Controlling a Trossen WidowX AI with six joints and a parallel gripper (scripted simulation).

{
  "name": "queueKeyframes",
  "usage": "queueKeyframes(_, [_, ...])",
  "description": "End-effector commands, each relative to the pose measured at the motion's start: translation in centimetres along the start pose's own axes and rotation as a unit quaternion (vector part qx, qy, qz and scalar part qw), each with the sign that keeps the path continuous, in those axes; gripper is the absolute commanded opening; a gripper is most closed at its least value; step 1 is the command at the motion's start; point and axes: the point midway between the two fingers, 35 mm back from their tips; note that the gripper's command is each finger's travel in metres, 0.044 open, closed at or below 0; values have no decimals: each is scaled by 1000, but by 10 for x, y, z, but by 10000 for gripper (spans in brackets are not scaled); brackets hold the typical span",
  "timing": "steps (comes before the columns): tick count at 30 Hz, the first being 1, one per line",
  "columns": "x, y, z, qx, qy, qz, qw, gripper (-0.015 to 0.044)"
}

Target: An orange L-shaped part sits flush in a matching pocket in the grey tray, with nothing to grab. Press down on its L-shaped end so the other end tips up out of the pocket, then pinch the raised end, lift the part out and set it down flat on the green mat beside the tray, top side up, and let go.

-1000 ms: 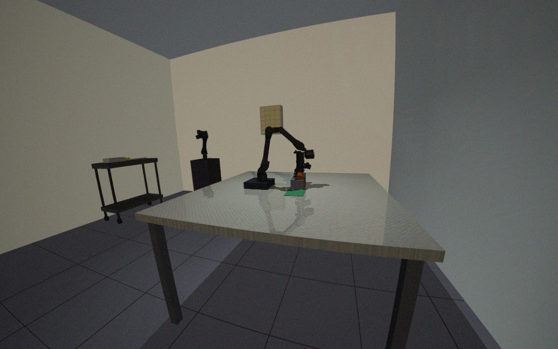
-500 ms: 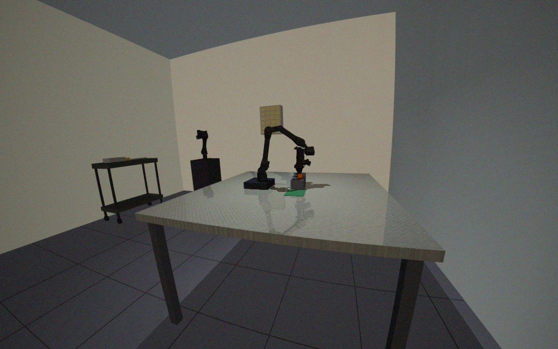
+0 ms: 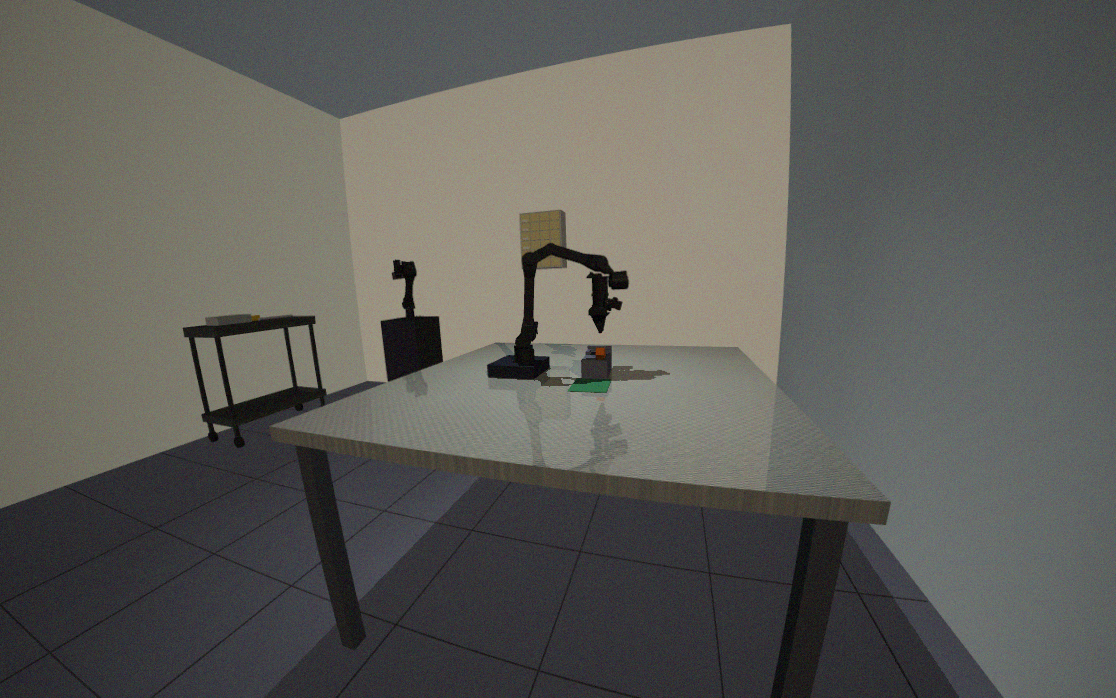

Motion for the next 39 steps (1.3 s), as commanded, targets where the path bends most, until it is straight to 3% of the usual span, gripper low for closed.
queueKeyframes(1, [-1, 0, 0, 0, -1, -2, 1000, 180])
queueKeyframes(17, [-1, 0, 0, 0, -1, -2, 1000, 180])
queueKeyframes(21, [-1, -3, -9, 95, 0, -2, 995, 280])
queueKeyframes(22, [-1, -5, -13, 139, 1, -1, 990, 280])
queueKeyframes(27, [-2, -11, -41, 404, 5, 0, 915, 280])
queueKeyframes(33, [-4, -15, -74, 680, 10, -2, 733, 280])
queueKeyframes(35, [-4, -16, -78, 706, 11, -2, 708, 280])
queueKeyframes(39, [-4, -16, -78, 706, 11, -2, 708, 280])
Point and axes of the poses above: the point midway between the two fingers, 35 mm back from their tips, its own x axis out along the fingers, its own z axis across the jaws, y = z × x, and after that the axes turned 5 degrees about x, right-handed
